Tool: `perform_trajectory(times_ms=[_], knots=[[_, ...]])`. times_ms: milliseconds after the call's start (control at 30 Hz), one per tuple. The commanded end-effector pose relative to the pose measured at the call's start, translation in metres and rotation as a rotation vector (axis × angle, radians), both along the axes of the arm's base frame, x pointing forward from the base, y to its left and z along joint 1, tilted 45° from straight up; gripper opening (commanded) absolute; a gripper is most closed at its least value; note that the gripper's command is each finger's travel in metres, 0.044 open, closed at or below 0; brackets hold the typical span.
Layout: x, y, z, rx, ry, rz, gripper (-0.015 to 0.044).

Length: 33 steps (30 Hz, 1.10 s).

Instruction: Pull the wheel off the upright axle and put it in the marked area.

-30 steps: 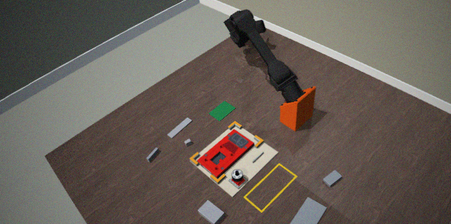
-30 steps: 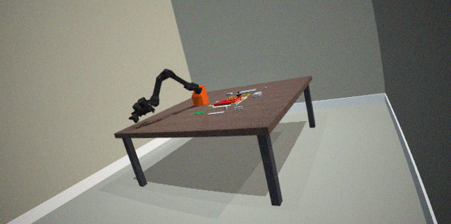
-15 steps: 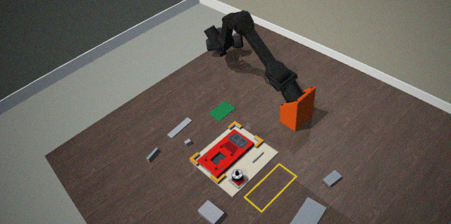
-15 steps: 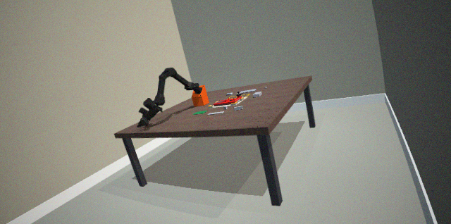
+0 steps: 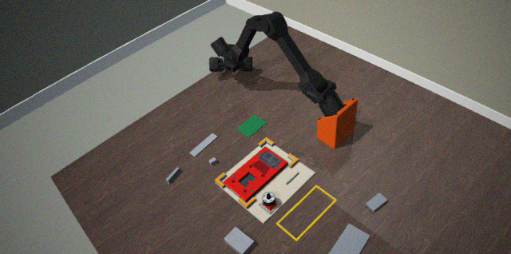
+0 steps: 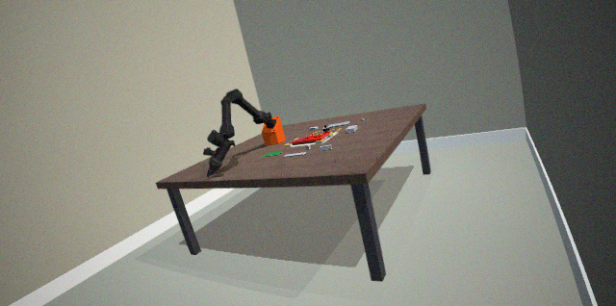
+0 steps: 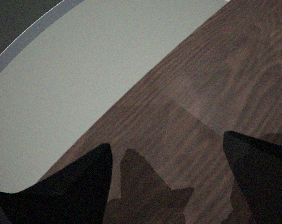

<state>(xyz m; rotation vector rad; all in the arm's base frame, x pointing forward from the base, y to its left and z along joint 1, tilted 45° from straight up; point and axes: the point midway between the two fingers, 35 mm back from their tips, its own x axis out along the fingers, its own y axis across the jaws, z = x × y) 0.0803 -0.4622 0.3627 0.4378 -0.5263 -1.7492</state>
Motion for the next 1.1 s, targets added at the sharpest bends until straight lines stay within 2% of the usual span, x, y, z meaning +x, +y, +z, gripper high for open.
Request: perform_trajectory(times_ms=[0,633,1067], knots=[[0.036,0.011,0.000,0.020,-0.035,0.100,0.0300],[0.191,0.085,-0.038,0.195,-0.135,0.478,0.0300],[0.280,0.157,-0.093,0.378,-0.142,0.672,0.0300]])
